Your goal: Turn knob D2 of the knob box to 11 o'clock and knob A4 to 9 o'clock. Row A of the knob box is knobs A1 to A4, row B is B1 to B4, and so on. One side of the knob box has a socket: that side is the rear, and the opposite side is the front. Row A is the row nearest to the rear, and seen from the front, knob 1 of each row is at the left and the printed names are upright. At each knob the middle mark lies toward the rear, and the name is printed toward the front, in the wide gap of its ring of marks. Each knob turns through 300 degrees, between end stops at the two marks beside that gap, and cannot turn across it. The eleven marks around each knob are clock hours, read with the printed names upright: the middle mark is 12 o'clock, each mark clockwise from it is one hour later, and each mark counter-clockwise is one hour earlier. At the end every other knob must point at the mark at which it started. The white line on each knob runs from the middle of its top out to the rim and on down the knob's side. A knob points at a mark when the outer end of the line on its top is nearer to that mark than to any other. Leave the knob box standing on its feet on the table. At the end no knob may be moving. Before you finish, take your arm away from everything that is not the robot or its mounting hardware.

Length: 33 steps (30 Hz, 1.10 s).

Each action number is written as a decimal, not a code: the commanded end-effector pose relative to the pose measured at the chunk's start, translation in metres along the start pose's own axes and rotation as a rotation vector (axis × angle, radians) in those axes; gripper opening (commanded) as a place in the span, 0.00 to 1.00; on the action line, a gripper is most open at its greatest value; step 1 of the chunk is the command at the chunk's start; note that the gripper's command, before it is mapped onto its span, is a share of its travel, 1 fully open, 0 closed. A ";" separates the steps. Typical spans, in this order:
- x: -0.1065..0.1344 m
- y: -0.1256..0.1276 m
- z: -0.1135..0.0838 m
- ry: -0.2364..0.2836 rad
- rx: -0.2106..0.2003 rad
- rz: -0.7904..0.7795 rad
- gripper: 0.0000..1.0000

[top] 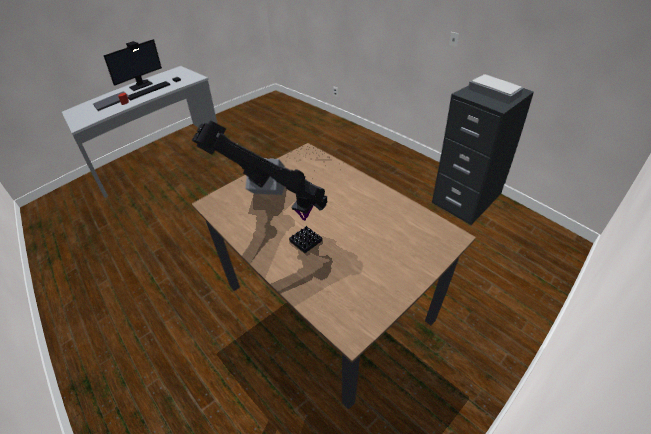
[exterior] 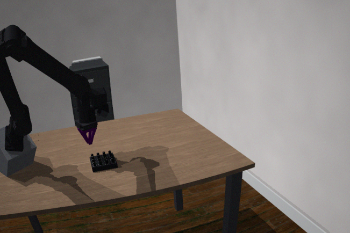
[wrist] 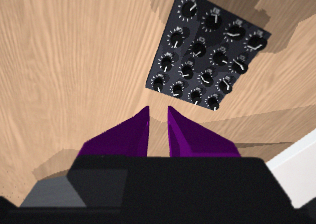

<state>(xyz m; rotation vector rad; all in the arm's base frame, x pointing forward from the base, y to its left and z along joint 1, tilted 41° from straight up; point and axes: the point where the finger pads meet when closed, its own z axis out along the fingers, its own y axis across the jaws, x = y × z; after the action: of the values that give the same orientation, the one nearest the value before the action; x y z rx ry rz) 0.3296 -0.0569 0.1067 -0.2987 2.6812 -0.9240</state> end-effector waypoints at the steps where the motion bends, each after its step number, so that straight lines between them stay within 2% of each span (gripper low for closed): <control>1: -0.004 0.000 0.003 -0.008 -0.002 -0.006 0.18; 20: -0.001 0.000 0.020 -0.003 -0.002 -0.006 0.18; 21: -0.005 0.004 0.018 -0.016 -0.004 -0.018 0.18; 23: -0.001 0.000 0.024 -0.002 -0.001 -0.005 0.18; 33: -0.001 -0.001 0.037 -0.001 -0.001 -0.005 0.18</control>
<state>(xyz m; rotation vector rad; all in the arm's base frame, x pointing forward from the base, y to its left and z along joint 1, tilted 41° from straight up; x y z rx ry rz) 0.3396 -0.0754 0.0822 -0.2895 2.6856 -0.9212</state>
